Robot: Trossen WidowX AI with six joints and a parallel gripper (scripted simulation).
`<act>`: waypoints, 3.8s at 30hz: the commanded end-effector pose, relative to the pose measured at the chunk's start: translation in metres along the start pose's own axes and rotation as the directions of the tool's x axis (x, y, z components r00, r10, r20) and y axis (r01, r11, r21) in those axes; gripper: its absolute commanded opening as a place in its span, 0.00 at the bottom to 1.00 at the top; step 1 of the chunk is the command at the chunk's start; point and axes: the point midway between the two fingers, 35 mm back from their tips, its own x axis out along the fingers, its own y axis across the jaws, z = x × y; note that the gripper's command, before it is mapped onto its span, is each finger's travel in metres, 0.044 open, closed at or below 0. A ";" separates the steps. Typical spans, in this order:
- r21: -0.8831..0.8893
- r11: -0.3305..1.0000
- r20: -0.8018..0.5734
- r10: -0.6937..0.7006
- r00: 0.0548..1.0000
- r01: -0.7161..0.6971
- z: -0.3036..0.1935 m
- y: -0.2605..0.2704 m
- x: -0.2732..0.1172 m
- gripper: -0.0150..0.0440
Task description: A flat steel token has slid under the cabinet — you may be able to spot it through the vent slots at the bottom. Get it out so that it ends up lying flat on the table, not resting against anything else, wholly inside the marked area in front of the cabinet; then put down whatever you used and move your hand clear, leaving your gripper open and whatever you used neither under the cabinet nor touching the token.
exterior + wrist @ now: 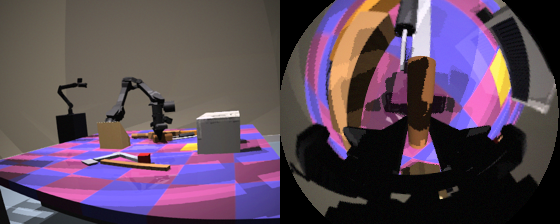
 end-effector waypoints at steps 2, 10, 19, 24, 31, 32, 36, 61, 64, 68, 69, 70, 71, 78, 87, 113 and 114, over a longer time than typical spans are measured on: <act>-0.017 1.000 0.005 0.001 1.000 0.000 0.004 0.009 -0.001 0.25; -0.017 1.000 0.005 0.001 1.000 -0.001 0.004 0.010 -0.001 0.25; -0.017 1.000 0.005 0.001 1.000 -0.001 0.005 0.013 -0.001 0.25; -0.017 1.000 0.005 0.001 1.000 -0.001 0.006 0.014 -0.001 0.25; -0.017 1.000 0.005 0.001 1.000 -0.001 0.006 0.016 -0.001 0.25; -0.017 1.000 0.005 0.001 1.000 -0.001 0.007 0.017 -0.001 0.25; -0.017 1.000 0.005 0.001 1.000 -0.001 0.007 0.018 -0.001 0.25; -0.017 1.000 0.006 0.002 1.000 -0.002 0.012 0.028 -0.001 0.25; -0.017 1.000 0.006 0.002 1.000 -0.002 0.013 0.030 -0.001 0.25; -0.017 1.000 0.006 0.002 1.000 -0.002 0.013 0.030 -0.001 0.25; -0.017 1.000 0.006 0.002 1.000 -0.002 0.013 0.030 -0.001 0.25; -0.017 1.000 0.006 0.002 1.000 -0.002 0.013 0.031 -0.001 0.25; -0.017 1.000 0.006 0.002 1.000 -0.002 0.013 0.031 -0.001 0.25; -0.017 1.000 0.006 0.002 1.000 -0.002 0.016 0.035 -0.001 0.25; 0.013 1.000 0.006 0.002 1.000 -0.002 0.017 0.036 -0.001 0.25; 0.214 0.977 0.006 0.002 1.000 -0.003 0.017 0.037 -0.001 0.25; 0.222 0.975 0.006 0.002 1.000 -0.003 0.017 0.037 -0.001 0.25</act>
